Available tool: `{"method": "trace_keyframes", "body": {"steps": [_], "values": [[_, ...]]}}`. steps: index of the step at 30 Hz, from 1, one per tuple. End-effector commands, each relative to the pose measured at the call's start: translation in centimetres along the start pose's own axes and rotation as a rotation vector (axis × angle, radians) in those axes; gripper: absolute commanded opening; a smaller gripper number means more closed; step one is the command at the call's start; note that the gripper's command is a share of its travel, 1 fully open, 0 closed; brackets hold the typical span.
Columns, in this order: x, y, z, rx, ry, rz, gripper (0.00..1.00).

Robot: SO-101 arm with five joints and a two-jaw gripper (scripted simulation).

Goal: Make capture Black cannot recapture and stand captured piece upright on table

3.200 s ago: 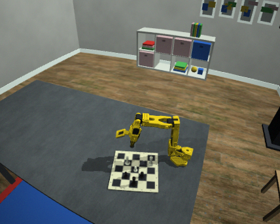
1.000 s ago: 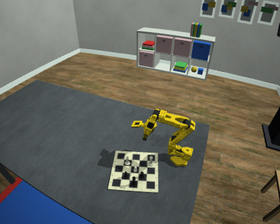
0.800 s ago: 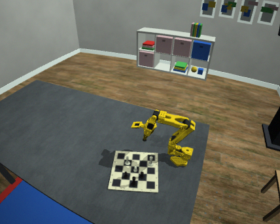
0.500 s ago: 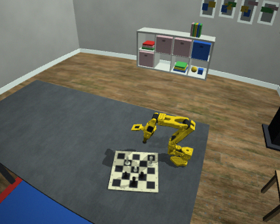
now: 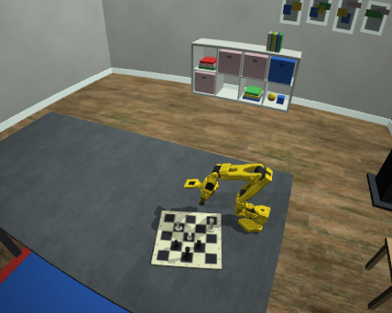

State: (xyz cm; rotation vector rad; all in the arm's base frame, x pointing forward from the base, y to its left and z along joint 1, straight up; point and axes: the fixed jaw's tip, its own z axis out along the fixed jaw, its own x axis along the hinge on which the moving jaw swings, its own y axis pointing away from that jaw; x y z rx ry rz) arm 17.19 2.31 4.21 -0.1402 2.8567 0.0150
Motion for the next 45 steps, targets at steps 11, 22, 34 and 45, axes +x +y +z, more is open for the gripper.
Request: {"method": "trace_keyframes", "body": {"steps": [11, 22, 34, 45], "values": [[0.4, 0.2, 1.5, -0.004, 0.0, -0.016, 0.0], [0.6, 0.2, 1.6, -0.004, 0.0, -0.017, 0.0], [0.9, 0.2, 1.8, -0.004, 0.001, -0.017, 0.0], [0.6, 0.2, 1.5, -0.004, 0.0, -0.016, 0.0]]}}
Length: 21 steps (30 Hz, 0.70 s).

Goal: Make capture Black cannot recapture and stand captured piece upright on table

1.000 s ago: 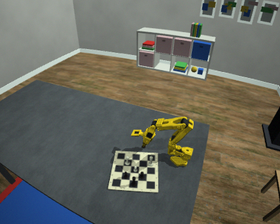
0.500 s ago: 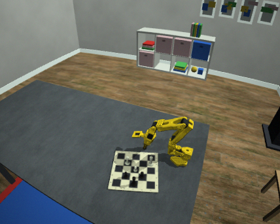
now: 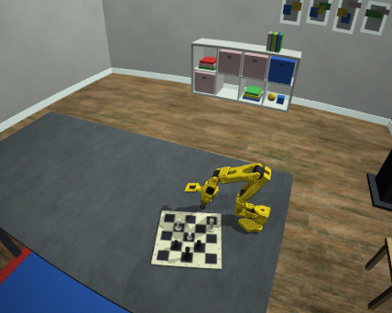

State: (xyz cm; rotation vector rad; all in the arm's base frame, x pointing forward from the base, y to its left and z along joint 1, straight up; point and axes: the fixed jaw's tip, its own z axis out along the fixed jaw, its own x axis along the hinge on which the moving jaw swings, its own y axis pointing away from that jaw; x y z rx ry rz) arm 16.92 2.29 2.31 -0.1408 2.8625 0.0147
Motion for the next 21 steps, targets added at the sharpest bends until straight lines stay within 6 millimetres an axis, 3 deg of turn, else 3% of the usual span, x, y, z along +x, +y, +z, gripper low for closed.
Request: {"method": "trace_keyframes", "body": {"steps": [1, 21], "values": [[-0.17, 0.17, -0.2, -0.004, -0.005, -0.016, 0.0], [-0.48, 0.17, -0.44, -0.003, -0.006, -0.015, 0.0]]}}
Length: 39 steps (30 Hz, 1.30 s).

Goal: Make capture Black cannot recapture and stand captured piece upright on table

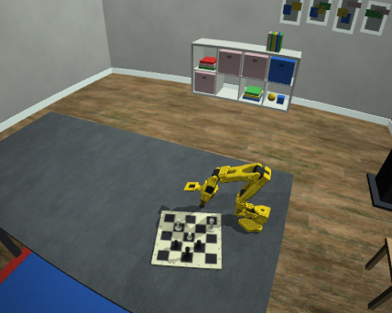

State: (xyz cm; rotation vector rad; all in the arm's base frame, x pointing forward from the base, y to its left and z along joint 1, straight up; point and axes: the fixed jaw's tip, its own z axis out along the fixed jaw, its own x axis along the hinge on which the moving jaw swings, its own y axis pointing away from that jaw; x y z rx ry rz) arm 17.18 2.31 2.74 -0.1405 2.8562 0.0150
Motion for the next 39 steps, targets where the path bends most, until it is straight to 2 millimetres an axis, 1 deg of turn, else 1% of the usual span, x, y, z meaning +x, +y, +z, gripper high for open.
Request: {"method": "trace_keyframes", "body": {"steps": [1, 16, 25, 32, 39], "values": [[-0.1, 0.2, -0.1, -0.004, 0.0, -0.015, 0.0], [0.1, 0.2, 0.6, -0.004, 0.001, -0.015, 0.0], [0.1, 0.2, 0.7, -0.004, 0.001, -0.015, 0.0], [0.7, 0.2, 1.2, -0.004, 0.001, -0.016, 0.0], [0.7, 0.2, 1.2, -0.004, 0.001, -0.016, 0.0]]}}
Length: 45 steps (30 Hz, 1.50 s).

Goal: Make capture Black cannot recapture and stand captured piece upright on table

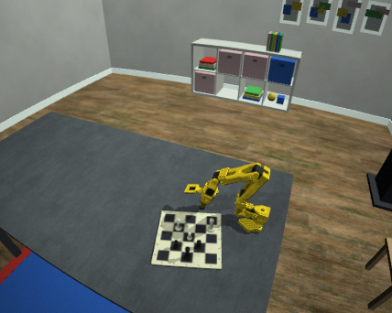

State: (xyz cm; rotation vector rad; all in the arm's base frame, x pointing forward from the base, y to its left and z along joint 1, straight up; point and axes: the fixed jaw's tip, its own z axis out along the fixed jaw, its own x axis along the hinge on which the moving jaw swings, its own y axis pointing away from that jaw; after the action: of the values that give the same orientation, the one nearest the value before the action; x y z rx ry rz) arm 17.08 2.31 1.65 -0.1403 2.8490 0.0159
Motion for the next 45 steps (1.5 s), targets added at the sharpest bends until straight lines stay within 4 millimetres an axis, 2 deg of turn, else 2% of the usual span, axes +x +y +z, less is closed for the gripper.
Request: {"method": "trace_keyframes", "body": {"steps": [1, 32, 38, 45], "values": [[0.35, 0.16, 0.19, -0.003, 0.009, -0.016, 0.0], [0.17, 0.14, -0.06, -0.003, 0.008, -0.015, 0.0], [0.17, 0.14, -0.06, -0.003, 0.008, -0.015, 0.02], [0.17, 0.14, -0.06, -0.003, 0.008, -0.015, 0.09]]}}
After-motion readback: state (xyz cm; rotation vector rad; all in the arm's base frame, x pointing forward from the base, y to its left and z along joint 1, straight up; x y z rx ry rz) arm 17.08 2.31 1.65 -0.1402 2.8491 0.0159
